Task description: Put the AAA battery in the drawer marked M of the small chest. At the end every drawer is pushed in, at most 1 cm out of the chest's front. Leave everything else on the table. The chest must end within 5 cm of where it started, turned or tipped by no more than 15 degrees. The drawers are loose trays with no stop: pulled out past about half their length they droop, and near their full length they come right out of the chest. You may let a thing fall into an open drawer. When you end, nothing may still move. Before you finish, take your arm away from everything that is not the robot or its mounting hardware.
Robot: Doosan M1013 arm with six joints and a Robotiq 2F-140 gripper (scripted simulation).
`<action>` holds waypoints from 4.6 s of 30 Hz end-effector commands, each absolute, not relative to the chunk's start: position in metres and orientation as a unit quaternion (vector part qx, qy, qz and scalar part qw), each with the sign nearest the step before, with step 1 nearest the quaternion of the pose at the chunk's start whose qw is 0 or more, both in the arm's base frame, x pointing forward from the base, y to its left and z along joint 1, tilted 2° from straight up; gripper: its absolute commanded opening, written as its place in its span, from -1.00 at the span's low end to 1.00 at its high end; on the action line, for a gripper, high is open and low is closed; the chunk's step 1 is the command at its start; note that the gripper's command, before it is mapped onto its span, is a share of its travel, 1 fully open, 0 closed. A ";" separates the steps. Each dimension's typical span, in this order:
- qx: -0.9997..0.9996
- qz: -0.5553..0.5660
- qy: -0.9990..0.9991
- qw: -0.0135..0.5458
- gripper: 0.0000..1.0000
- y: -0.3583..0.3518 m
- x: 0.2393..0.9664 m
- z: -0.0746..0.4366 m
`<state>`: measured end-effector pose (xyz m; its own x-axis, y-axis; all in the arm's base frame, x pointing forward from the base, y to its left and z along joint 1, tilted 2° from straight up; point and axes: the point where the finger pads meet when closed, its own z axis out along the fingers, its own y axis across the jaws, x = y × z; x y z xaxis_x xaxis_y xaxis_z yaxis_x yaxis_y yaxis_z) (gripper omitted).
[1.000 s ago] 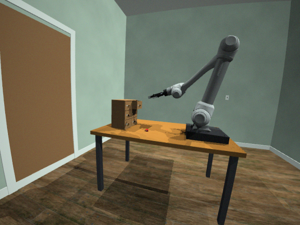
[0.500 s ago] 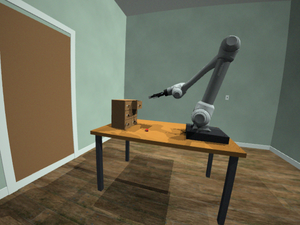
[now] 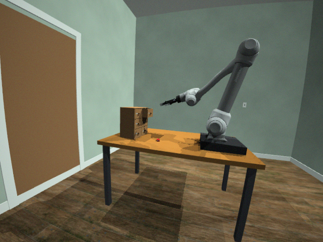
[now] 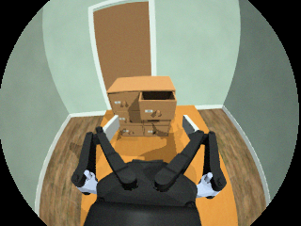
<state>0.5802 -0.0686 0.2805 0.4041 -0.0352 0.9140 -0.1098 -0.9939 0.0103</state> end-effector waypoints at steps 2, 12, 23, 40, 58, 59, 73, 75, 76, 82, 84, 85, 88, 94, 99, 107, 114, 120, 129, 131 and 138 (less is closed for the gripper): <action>0.843 0.536 -0.044 0.034 1.00 -0.069 0.580 0.281; 0.852 0.520 -0.044 0.032 1.00 -0.068 0.580 0.282; 0.862 0.505 -0.043 0.029 1.00 -0.067 0.580 0.283; 0.873 0.484 -0.044 0.028 1.00 -0.067 0.581 0.285; 0.889 0.454 -0.046 0.028 1.00 -0.068 0.581 0.288; 0.890 0.452 -0.047 0.029 1.00 -0.069 0.580 0.288; 0.931 0.360 -0.054 0.035 1.00 -0.069 0.581 0.297; 0.931 0.357 -0.057 0.040 1.00 -0.069 0.581 0.298; 0.932 0.356 -0.058 0.043 1.00 -0.069 0.581 0.299; 0.939 0.332 -0.069 0.061 1.00 -0.069 0.581 0.305; 0.943 0.318 -0.072 0.066 1.00 -0.069 0.581 0.307; 0.946 0.309 -0.074 0.068 1.00 -0.069 0.581 0.308; 0.955 0.275 -0.078 0.072 1.00 -0.069 0.581 0.310; 0.977 0.191 -0.075 0.059 1.00 -0.069 0.581 0.313; 0.994 0.088 -0.064 0.030 1.00 -0.069 0.581 0.316; 0.998 -0.002 -0.055 0.005 1.00 -0.069 0.581 0.319; 0.998 -0.016 -0.055 0.004 1.00 -0.069 0.582 0.319; 0.998 -0.020 -0.055 0.004 1.00 -0.069 0.582 0.320; 0.998 -0.020 -0.055 0.004 1.00 -0.069 0.582 0.320; 0.998 -0.020 -0.055 0.004 1.00 -0.069 0.582 0.320; 0.998 -0.020 -0.055 0.004 1.00 -0.073 0.562 0.319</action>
